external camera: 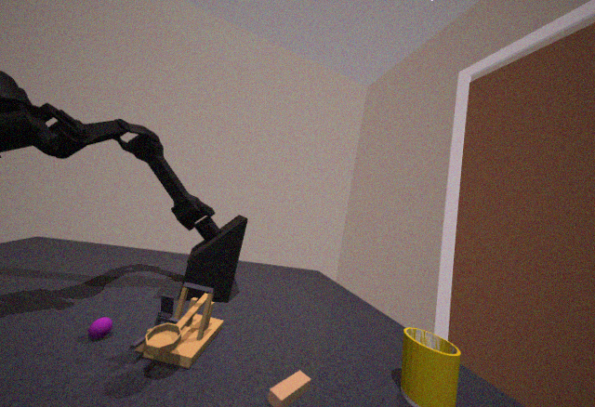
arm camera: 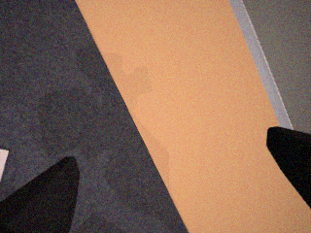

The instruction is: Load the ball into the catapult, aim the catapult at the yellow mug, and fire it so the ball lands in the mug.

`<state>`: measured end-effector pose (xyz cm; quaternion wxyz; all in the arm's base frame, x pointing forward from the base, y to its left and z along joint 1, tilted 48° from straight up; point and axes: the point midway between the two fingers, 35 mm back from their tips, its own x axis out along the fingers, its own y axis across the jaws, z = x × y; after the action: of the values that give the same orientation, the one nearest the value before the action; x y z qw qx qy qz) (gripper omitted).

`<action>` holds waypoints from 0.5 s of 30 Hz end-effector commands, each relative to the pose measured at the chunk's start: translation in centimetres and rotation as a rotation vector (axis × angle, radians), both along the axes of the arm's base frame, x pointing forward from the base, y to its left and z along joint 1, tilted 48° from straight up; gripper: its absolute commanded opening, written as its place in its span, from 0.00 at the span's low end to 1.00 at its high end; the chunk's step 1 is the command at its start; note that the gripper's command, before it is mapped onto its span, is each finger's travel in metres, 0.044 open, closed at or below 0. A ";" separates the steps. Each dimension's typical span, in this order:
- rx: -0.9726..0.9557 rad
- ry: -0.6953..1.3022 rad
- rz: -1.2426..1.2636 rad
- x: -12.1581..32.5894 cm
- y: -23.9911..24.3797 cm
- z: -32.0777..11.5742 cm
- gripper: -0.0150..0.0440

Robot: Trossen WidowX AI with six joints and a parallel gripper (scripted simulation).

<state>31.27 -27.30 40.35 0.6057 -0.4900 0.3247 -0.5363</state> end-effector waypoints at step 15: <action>0.546 -0.055 0.234 9.8 9.8 -19.4 1.00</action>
<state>40.17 -20.08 25.48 0.7604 -0.3676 0.3559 -0.4000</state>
